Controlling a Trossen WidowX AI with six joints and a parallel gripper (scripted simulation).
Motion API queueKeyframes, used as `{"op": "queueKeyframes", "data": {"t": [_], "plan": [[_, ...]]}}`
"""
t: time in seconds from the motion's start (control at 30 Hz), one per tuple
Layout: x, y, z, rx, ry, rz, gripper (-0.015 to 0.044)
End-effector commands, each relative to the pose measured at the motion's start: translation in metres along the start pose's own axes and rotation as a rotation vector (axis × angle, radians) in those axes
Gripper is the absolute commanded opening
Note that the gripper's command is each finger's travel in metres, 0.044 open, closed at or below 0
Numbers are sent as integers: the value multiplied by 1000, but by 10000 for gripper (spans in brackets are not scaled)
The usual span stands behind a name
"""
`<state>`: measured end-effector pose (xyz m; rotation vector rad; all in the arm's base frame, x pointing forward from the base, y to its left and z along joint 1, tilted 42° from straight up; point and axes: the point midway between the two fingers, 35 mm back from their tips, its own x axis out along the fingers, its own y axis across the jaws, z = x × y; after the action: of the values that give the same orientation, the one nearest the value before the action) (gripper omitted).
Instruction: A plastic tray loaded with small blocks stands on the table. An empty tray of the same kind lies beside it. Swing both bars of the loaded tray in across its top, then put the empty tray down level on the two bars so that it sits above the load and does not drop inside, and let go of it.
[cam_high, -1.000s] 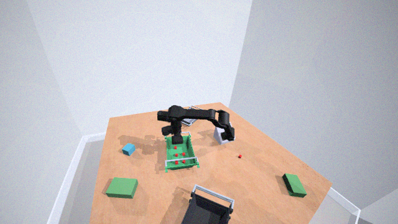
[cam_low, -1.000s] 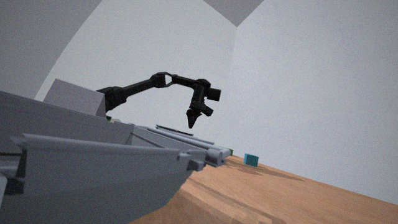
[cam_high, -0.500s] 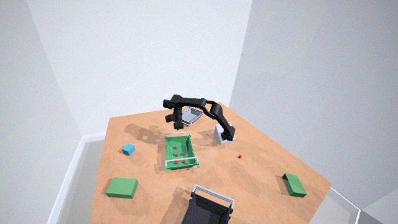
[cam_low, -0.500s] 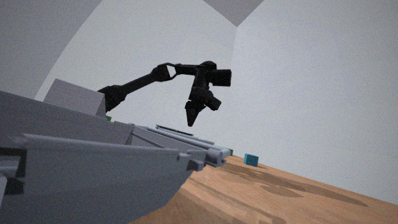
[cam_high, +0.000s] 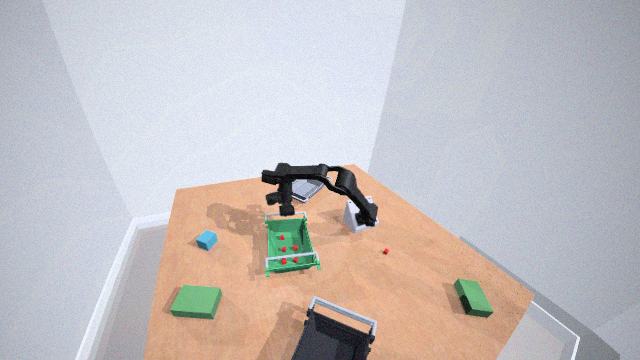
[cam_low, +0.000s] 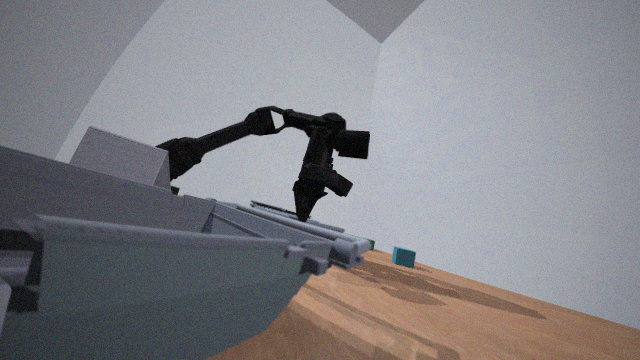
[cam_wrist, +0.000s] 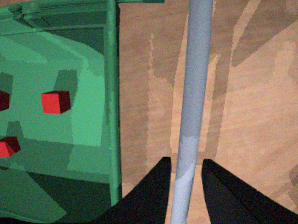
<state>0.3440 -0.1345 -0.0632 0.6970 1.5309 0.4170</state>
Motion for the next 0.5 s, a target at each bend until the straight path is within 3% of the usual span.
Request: {"op": "queueKeyframes", "data": {"t": [0.0, 0.47], "plan": [[14, 1, -1, 6, 2, 5, 88], [-15, 25, -1, 6, 2, 5, 88]]}}
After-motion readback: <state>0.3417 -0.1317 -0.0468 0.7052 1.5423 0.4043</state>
